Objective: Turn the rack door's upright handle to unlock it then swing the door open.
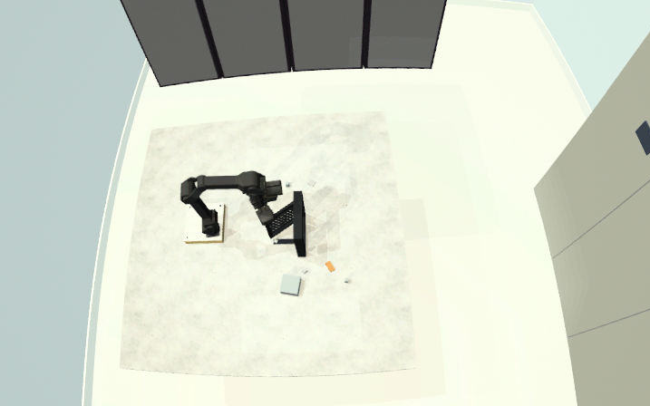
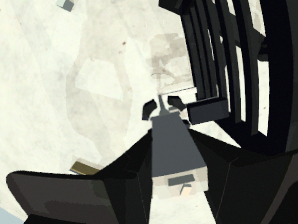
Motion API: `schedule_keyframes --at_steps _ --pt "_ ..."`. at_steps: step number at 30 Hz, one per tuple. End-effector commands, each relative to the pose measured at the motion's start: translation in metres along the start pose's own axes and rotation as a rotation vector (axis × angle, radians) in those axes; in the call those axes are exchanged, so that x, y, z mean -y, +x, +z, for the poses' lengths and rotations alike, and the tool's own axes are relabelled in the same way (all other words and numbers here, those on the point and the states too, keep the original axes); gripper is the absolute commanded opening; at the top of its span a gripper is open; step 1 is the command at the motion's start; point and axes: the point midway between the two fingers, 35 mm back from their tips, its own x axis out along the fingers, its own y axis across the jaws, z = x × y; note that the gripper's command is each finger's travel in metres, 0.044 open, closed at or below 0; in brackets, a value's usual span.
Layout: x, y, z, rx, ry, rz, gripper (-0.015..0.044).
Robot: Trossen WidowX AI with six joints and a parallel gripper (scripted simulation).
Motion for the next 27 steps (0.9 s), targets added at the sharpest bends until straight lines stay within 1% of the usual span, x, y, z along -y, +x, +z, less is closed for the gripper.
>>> schedule_keyframes --at_steps 1,27 --pt "-0.004 0.0 0.002 0.007 0.065 -0.005 0.0008" --pt "-0.047 0.0 0.023 0.009 0.431 0.002 0.0008"
